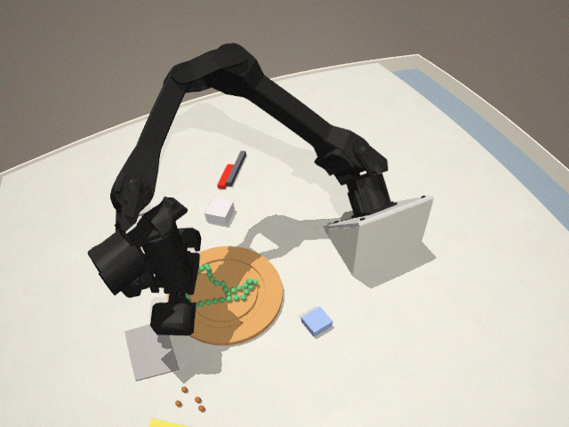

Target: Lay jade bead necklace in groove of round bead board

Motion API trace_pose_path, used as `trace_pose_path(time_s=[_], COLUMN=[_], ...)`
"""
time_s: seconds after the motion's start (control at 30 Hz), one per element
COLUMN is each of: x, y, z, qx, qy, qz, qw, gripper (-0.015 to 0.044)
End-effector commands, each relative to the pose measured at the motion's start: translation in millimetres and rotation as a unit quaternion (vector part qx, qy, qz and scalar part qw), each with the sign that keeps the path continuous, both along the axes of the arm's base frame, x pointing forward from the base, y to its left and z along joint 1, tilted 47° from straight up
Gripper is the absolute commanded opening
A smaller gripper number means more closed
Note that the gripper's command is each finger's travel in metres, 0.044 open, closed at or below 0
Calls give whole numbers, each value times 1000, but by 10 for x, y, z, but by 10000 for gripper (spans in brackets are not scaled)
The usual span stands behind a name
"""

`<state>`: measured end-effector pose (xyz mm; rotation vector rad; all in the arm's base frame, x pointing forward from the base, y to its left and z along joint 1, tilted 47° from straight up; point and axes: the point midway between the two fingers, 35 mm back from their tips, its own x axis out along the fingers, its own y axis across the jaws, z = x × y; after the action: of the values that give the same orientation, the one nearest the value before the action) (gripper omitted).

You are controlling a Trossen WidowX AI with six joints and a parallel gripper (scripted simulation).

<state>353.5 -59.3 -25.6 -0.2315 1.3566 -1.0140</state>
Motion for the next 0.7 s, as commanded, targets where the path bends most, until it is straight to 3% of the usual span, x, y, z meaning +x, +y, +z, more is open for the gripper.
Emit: trace_pose_path(time_s=[0.0,0.1,0.67], x=[0,-5,-1], y=[12,9,35], z=[13,13,38], qx=[-1,-1,-2], qy=[1,3,4], qz=[0,1,1], qw=[1000,1000,1000], gripper=[368,440,440])
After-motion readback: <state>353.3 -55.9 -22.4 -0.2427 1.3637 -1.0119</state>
